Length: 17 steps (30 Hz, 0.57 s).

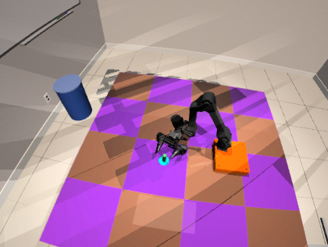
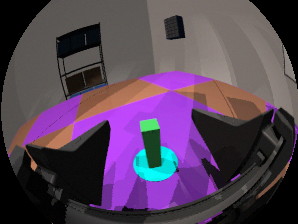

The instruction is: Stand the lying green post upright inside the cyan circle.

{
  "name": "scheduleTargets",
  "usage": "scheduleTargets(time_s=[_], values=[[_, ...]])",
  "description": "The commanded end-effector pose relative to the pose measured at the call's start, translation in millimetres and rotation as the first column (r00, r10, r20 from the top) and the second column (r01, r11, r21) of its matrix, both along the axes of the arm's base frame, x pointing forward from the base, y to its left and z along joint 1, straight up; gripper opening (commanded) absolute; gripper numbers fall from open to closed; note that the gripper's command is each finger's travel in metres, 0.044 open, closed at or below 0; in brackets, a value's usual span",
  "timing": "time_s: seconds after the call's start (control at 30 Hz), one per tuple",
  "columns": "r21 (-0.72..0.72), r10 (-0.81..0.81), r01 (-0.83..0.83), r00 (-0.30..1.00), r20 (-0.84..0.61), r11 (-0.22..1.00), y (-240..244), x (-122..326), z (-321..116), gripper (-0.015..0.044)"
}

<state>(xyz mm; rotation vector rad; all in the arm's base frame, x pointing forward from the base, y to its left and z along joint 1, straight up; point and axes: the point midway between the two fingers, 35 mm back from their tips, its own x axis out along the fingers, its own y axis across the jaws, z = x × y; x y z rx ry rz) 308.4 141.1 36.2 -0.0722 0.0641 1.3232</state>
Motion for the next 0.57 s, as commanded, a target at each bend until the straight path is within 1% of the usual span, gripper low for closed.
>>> scheduleTargets(time_s=[0.0, 0.37, 0.53], values=[[0.000, -0.002, 0.002, 1.000, 0.015, 1.000, -0.4, 3.3, 21.6, 0.0400], [0.001, 0.002, -0.002, 1.000, 0.012, 1.000, -0.8, -1.6, 72.5, 0.0400], [0.000, 0.001, -0.001, 1.000, 0.010, 1.000, -0.6, -1.5, 75.5, 0.0400]])
